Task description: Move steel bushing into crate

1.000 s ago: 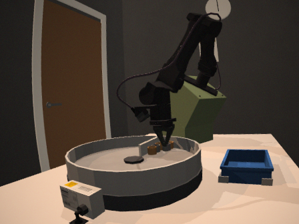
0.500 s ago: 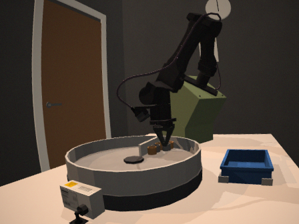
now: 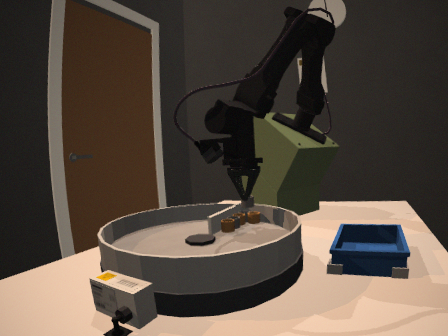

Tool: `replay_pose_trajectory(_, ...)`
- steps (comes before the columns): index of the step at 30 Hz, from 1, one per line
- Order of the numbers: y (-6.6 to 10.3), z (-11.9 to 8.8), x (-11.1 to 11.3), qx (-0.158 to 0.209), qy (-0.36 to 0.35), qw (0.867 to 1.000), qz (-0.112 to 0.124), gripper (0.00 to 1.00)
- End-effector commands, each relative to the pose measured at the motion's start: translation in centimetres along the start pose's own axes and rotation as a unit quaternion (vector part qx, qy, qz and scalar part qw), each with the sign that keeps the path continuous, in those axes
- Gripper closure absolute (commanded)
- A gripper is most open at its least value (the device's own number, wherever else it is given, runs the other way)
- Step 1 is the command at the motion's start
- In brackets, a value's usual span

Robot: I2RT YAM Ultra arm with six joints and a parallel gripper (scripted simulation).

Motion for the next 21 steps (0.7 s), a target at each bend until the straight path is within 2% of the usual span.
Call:
replay_pose_trajectory(1,2.3,0.1,-0.6,0.002,-0.008,1.000,-0.007,1.00)
replay_pose_trajectory(7,3.6,0.3,0.0,-0.003,-0.003,1.000,-0.002,1.00)
replay_pose_trajectory(21,3.6,0.3,0.0,-0.003,-0.005,1.000,-0.002,1.00)
Point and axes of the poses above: the point where the finger pads meet when closed, its own y axis back along the fingers, its own x axis across the jaws, z = x × y, the point moved 7 cm from there along y, back along the fingers, and after that the axes turned 14 degrees about y, right-handed, at the moved point
